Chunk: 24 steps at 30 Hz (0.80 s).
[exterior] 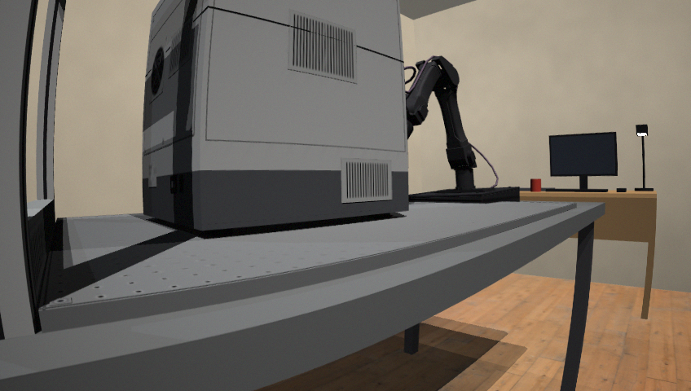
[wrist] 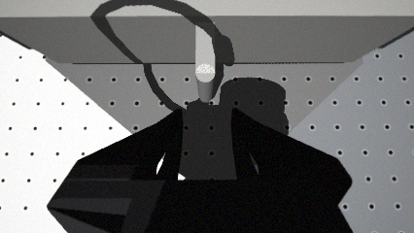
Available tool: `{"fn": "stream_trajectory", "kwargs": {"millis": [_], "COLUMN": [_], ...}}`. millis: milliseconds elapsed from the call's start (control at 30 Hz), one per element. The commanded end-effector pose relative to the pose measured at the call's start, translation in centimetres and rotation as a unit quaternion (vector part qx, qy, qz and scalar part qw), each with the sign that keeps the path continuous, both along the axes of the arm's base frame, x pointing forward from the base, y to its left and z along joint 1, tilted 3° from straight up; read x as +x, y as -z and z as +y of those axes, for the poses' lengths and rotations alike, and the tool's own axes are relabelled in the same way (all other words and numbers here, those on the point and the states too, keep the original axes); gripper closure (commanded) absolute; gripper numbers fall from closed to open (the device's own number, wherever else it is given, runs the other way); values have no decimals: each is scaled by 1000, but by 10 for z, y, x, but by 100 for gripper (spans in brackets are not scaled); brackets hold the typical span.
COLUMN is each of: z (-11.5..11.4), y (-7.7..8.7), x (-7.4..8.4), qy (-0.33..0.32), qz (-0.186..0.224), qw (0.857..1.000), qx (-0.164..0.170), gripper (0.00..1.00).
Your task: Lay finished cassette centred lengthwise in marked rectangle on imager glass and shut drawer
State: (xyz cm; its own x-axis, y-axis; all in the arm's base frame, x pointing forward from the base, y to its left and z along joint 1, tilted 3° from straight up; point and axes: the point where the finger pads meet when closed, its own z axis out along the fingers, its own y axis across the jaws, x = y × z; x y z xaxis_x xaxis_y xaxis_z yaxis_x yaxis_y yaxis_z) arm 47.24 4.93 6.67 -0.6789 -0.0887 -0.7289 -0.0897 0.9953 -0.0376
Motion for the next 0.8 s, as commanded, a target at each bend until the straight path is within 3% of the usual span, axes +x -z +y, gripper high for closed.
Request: {"fn": "stream_trajectory", "kwargs": {"millis": [0,400,533,733,767], "z": [3,1,2,2,1], "y": [-15,-22,-31,-29,-38], "x": [-3,-17,-15,-25,-19], "qy": [1,2,1,1,2], "qz": [-11,-7,-16,-7,-18], "qw": [1000,1000,1000,1000,1000], "qx": [2,1,2,1,2], "gripper": [65,65,65,65,65]}}
